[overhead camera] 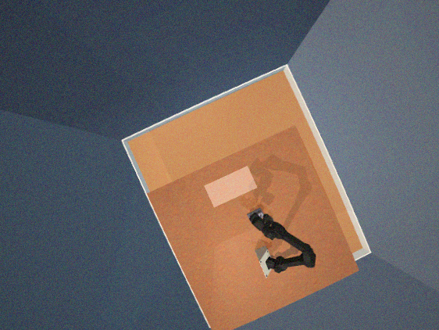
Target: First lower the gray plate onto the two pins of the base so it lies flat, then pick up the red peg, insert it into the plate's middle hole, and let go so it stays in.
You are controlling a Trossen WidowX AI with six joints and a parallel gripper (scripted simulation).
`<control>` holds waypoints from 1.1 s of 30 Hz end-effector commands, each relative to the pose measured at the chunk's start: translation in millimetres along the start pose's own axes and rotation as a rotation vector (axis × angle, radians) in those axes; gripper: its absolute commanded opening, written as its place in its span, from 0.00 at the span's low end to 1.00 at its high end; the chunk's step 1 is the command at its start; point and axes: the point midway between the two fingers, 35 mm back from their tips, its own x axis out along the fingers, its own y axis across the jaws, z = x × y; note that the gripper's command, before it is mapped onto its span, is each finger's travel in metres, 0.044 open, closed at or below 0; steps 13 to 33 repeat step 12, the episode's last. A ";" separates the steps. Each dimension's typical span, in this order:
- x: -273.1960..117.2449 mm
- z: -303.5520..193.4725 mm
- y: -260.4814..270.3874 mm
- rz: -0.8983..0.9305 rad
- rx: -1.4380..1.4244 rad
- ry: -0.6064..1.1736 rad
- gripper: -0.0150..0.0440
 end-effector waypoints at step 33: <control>-10.0 1.1 -2.1 0.004 0.004 0.002 0.51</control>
